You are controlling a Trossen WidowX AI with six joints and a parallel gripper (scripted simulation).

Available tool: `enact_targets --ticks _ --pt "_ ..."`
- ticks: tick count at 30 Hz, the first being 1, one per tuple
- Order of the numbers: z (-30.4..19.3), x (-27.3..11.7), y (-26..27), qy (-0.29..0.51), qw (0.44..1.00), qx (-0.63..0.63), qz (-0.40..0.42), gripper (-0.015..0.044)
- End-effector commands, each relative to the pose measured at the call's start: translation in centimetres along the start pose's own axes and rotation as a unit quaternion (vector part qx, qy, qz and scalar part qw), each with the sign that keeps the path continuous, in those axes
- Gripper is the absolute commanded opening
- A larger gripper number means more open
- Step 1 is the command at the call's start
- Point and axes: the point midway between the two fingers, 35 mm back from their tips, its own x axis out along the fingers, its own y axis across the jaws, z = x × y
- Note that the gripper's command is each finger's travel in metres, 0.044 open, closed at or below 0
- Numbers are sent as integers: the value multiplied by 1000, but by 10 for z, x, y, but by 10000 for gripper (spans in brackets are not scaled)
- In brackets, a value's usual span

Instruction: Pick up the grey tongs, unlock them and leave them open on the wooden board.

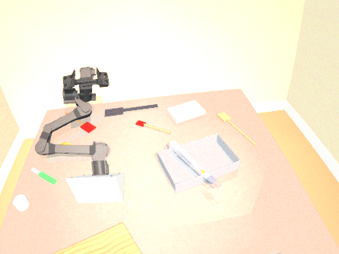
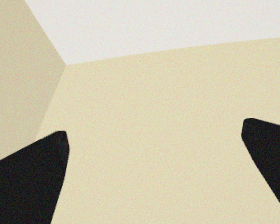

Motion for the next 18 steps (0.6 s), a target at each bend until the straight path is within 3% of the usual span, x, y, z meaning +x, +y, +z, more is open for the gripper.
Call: enact_targets --ticks 1,6,11,18 --pt "2 0 2 -4 1000 -1 0 374" --pt "29 2 35 -63 998 -13 19 260" --pt "46 4 87 -109 991 -54 59 260" --pt "49 8 198 -153 965 -75 200 260"
